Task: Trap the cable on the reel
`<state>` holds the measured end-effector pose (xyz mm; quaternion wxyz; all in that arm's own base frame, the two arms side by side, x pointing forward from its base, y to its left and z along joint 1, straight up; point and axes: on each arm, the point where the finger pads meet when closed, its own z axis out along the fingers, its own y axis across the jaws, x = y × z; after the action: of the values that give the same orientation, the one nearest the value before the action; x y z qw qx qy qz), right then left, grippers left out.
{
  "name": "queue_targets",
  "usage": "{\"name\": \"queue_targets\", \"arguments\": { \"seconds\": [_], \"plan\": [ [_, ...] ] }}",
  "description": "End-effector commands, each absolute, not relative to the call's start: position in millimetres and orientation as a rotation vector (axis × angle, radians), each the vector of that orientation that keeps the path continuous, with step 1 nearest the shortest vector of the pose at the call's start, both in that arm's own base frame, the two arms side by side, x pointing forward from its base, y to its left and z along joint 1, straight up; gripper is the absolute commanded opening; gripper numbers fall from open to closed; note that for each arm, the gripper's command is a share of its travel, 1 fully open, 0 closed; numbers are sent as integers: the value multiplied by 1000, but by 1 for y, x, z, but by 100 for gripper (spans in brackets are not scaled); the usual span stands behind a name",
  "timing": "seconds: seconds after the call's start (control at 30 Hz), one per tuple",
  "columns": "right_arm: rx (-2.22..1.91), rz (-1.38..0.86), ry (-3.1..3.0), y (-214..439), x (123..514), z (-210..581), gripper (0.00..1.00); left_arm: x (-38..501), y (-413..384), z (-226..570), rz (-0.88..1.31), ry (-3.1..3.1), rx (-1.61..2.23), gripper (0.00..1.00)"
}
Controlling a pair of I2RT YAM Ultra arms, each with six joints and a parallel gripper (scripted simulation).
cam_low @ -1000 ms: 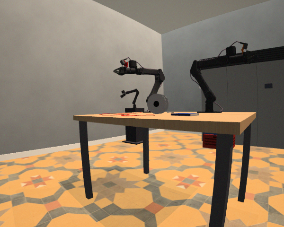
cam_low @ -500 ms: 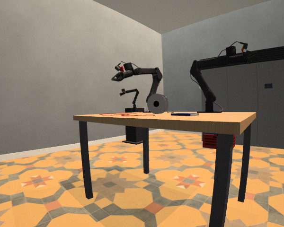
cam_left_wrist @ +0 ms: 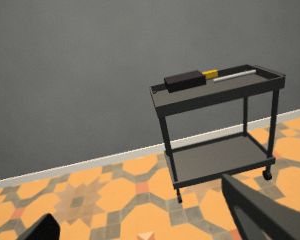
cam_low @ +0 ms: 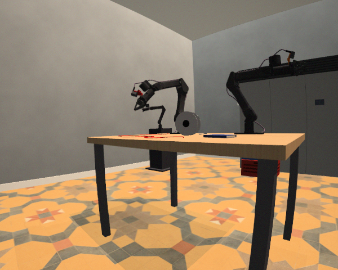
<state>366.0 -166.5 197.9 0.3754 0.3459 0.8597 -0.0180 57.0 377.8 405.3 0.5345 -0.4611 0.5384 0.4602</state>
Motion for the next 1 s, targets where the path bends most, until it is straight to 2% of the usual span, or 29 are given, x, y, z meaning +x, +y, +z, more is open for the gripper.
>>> {"name": "queue_targets", "arguments": {
  "seconds": [0.0,0.63,0.97],
  "plan": [
    [1070,2,2305,-163,350,175,30,54,380,393,1079,1299,-1129,100],
    [1579,18,2600,-137,294,101,30,54,380,393,1079,1299,-1129,100],
    [1675,2,2637,-132,282,95,30,54,380,393,1079,1299,-1129,100]
  ]
}}
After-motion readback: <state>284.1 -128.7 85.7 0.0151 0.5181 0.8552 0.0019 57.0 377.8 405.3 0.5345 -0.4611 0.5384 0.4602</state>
